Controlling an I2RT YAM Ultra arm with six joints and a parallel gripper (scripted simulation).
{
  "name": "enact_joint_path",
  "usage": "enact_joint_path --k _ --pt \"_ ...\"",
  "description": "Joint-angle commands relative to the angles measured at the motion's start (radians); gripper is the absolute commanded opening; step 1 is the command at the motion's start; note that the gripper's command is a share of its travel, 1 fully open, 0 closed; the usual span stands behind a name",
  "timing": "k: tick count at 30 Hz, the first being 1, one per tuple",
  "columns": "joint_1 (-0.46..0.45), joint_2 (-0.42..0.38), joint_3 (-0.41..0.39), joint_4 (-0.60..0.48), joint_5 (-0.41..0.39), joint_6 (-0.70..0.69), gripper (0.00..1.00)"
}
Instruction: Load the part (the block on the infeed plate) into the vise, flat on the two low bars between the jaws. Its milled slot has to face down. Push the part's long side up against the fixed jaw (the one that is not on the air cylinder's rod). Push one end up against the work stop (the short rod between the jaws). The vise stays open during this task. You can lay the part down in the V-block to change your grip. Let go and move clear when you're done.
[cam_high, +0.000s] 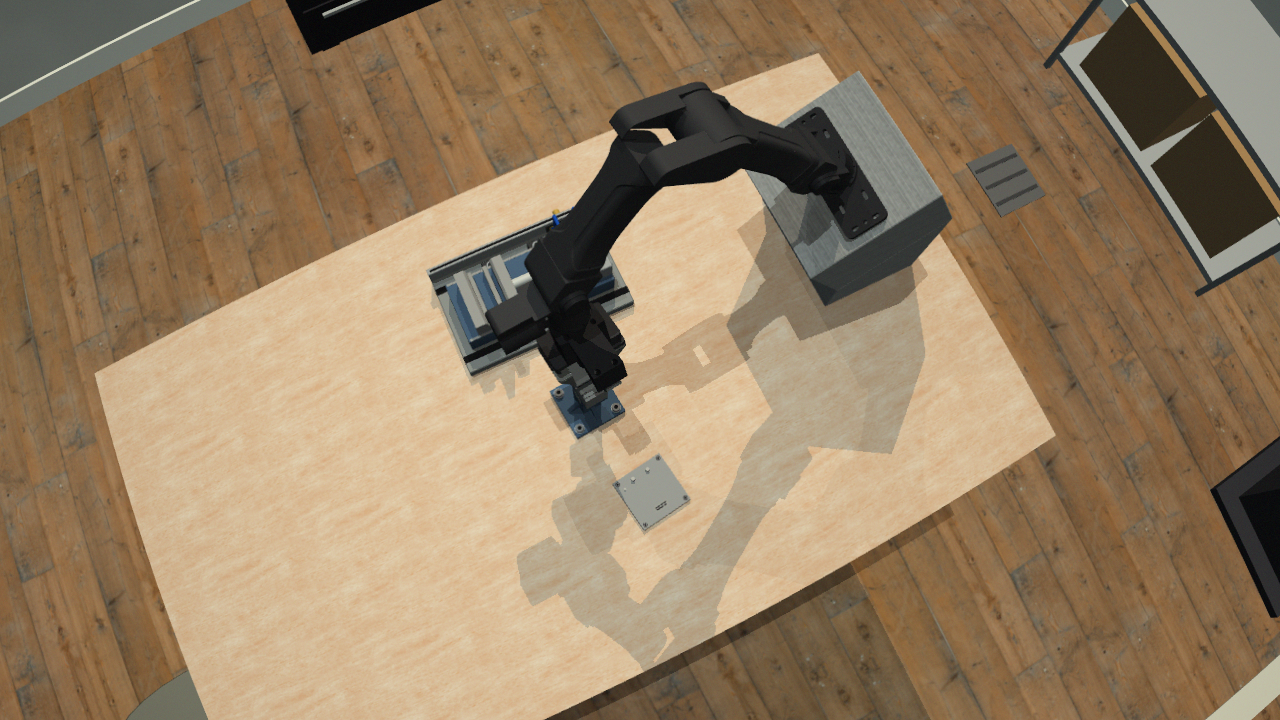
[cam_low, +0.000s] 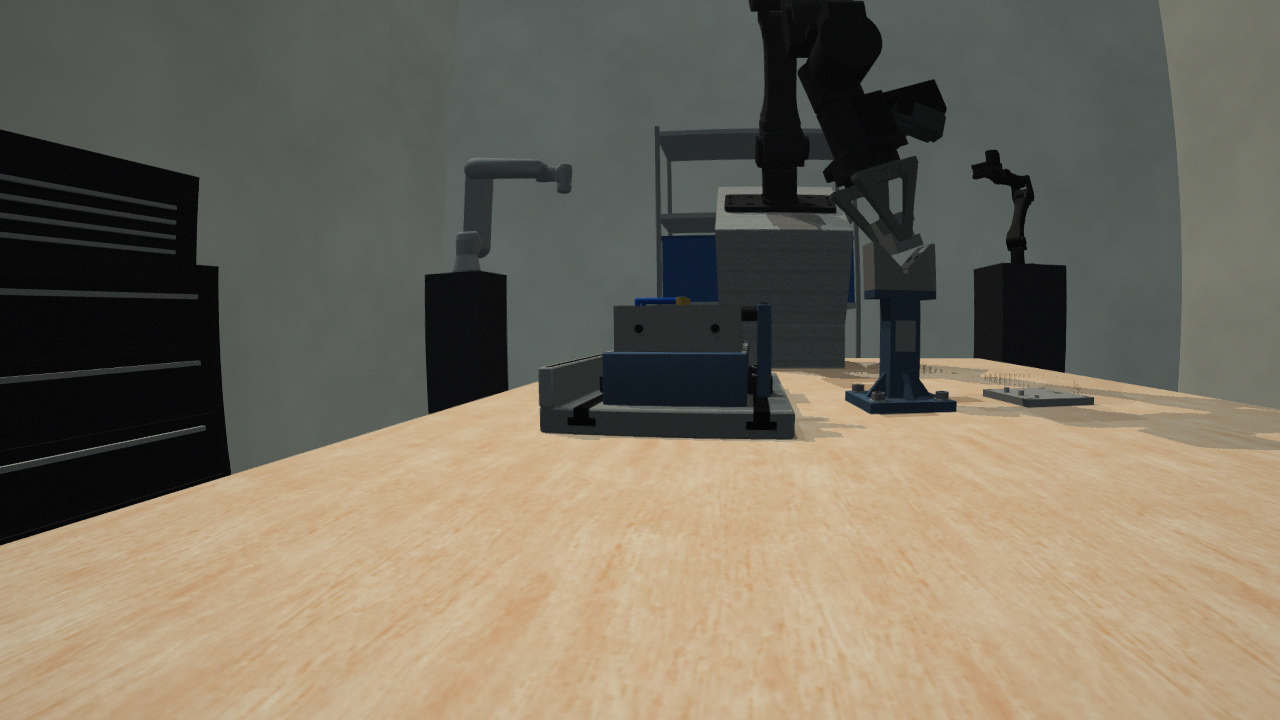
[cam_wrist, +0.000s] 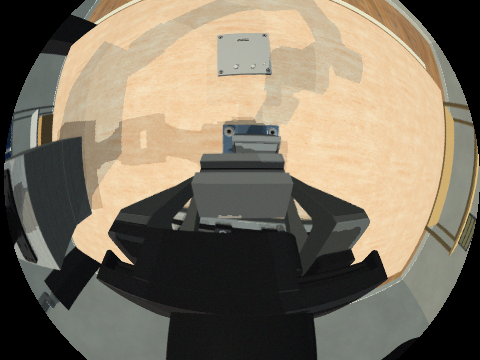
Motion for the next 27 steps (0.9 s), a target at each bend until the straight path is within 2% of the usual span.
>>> enact_joint_path --k 1,21,27 --pt "0.026 -0.051 -0.004 0.002 0.057 0.032 0.0" --pt "0.117 -0.059 0.027 -0.019 0.282 0.109 0.0" --pt "0.132 -0.057 0.031 -0.023 0.319 0.122 0.0"
